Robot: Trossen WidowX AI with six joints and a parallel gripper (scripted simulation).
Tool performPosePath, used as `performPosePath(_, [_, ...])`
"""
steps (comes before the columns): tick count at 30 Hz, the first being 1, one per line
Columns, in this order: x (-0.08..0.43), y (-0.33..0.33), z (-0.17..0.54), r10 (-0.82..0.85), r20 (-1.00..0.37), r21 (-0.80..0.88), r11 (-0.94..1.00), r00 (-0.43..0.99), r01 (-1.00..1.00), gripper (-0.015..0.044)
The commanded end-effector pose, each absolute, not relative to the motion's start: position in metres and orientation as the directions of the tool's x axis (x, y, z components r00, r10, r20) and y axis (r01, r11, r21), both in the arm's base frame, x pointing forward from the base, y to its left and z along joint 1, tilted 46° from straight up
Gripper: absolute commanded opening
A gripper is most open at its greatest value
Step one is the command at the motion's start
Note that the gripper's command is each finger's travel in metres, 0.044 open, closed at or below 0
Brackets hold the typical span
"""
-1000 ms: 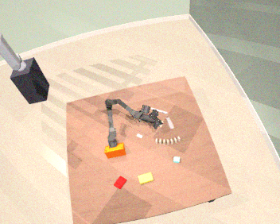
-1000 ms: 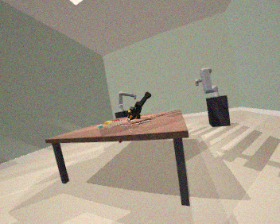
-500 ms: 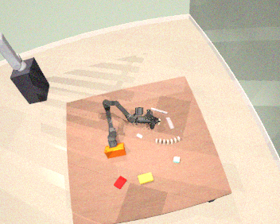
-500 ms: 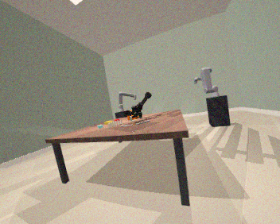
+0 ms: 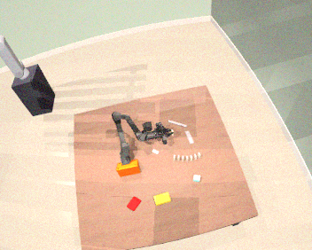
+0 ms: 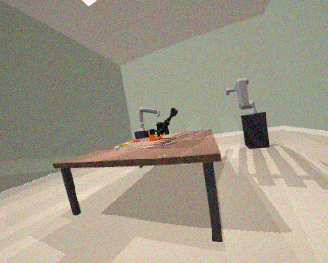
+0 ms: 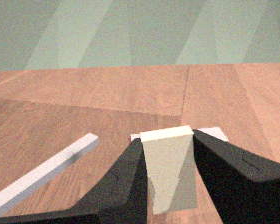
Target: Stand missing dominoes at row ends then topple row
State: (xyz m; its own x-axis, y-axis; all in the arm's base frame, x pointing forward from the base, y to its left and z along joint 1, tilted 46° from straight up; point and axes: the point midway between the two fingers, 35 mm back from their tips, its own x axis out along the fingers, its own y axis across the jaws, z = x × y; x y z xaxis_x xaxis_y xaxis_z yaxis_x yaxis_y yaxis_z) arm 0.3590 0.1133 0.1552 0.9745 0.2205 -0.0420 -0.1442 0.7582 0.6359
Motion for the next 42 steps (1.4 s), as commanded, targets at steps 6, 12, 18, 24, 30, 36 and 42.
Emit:
performPosePath(6, [0.332,0.103,0.173,0.176,0.090,0.715,0.673,0.980,-0.187,0.0107])
performPosePath(12, [0.332,0.103,0.173,0.176,0.090,0.715,0.673,0.980,-0.187,0.0107])
performPosePath(18, [0.332,0.103,0.173,0.176,0.090,0.715,0.673,0.980,-0.187,0.0107])
performPosePath(24, [0.332,0.103,0.173,0.176,0.090,0.715,0.673,0.980,-0.187,0.0107])
performPosePath(30, [0.333,0.107,0.170,0.177,0.085,0.716,0.674,0.981,-0.183,0.0107])
performPosePath(36, [0.334,0.122,0.157,0.180,0.064,0.716,0.677,0.982,-0.171,0.0107])
performPosePath(42, [0.334,0.135,0.145,0.178,0.053,0.721,0.674,0.983,-0.161,0.0107])
